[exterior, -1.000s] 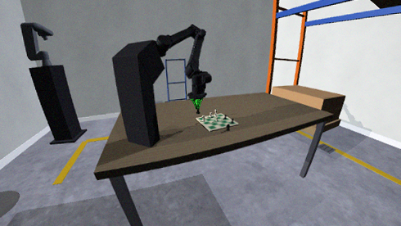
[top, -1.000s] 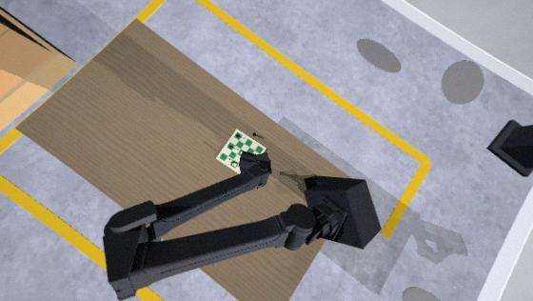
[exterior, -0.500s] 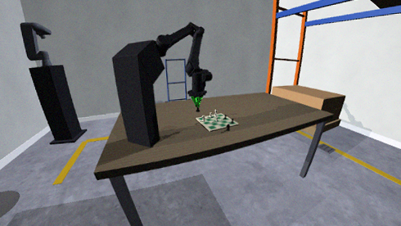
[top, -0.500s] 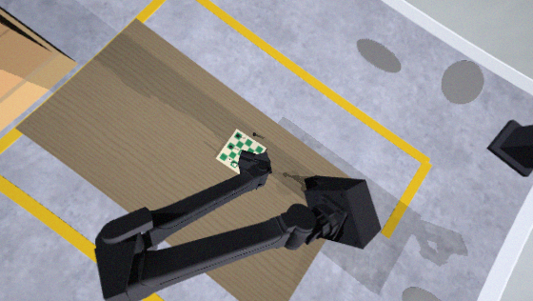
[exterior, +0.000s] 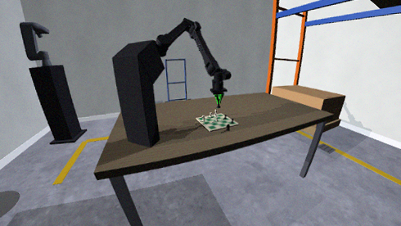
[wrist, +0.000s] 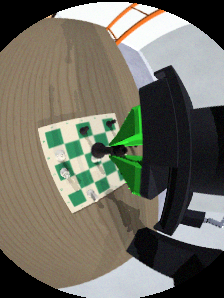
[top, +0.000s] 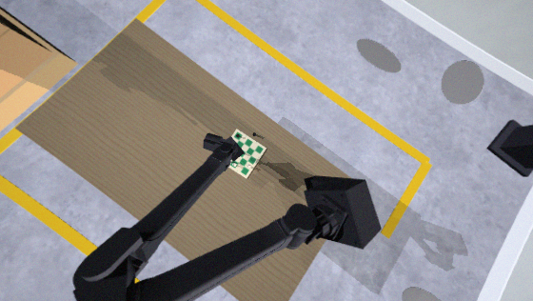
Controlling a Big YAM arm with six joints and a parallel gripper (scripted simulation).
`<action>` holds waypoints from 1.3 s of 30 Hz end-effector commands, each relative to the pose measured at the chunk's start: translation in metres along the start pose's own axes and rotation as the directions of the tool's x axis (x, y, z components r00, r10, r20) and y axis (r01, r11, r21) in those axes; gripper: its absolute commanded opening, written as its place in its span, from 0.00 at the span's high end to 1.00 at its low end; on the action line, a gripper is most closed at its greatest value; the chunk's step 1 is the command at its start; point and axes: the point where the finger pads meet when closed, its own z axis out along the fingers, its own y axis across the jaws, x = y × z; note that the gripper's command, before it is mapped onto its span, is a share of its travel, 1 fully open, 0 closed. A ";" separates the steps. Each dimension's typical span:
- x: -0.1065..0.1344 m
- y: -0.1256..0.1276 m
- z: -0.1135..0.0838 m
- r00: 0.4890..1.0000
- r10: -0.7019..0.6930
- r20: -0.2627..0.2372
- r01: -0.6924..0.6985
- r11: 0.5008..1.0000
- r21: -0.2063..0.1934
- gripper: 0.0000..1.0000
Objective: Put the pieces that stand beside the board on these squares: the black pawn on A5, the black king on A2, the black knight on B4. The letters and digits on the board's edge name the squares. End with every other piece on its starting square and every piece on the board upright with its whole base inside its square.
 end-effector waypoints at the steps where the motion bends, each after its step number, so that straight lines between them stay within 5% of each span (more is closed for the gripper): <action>1: -0.032 -0.056 -0.020 0.961 -0.275 -0.015 0.275 0.961 -0.020 1.00; 3: -0.039 -0.064 -0.023 0.946 -0.323 -0.015 0.322 0.946 -0.021 1.00; 7: -0.030 -0.038 -0.004 0.952 -0.307 -0.011 0.305 0.949 -0.078 1.00; 24: -0.038 -0.050 0.002 0.947 -0.320 -0.001 0.320 0.946 -0.050 1.00; 39: -0.035 -0.044 0.060 0.951 -0.309 -0.003 0.308 0.950 -0.053 1.00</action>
